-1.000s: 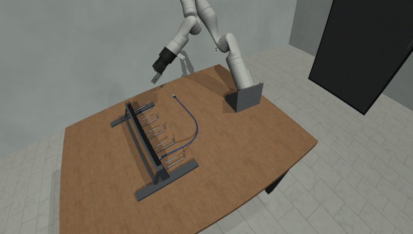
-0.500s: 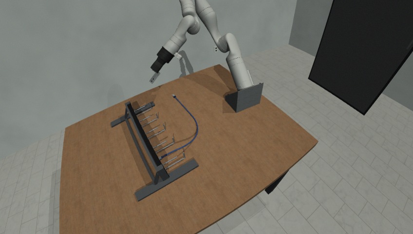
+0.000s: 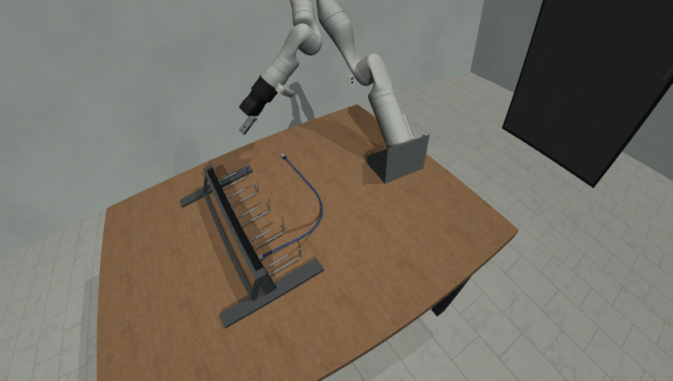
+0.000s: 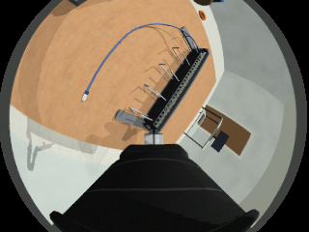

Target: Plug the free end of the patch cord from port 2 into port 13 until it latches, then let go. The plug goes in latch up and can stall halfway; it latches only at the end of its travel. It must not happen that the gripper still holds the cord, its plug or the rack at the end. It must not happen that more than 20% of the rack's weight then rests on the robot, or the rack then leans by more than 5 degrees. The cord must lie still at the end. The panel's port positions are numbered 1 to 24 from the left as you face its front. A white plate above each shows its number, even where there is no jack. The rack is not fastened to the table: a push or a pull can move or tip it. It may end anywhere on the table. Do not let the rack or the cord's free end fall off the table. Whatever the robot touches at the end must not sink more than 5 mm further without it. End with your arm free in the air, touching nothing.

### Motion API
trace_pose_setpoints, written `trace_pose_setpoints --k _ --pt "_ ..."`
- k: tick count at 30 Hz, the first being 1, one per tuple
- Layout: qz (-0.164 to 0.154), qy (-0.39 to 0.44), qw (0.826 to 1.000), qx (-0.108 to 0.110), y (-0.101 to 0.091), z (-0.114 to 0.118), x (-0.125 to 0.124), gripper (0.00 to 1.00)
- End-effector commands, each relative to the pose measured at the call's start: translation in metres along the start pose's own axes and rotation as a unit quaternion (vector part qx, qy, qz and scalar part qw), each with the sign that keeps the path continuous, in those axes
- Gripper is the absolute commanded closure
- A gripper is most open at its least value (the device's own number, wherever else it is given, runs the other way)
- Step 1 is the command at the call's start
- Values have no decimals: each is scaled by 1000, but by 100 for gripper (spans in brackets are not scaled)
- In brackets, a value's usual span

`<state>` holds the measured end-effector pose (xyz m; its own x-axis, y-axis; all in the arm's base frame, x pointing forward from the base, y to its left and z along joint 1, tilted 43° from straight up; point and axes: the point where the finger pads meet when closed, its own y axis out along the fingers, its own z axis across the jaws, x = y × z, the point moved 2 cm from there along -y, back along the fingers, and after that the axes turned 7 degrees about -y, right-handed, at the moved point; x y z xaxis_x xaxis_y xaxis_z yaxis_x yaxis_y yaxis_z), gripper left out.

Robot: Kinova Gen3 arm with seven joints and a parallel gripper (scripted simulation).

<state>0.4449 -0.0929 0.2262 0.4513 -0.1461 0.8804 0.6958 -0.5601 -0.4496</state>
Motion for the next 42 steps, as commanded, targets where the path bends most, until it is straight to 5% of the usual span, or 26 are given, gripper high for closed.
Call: trace_pose_setpoints --k 1,13,20,27,29,42 --pt "-3 43 999 -9 2 0 4 100" --pt "-15 266 962 -56 9 -8 19 100" --pt "-32 427 899 -90 12 -17 28 100" --pt "-55 578 805 -124 14 -28 34 100" --pt "-55 578 805 -124 14 -28 34 100" --pt "-114 798 564 -178 11 -53 37 100"
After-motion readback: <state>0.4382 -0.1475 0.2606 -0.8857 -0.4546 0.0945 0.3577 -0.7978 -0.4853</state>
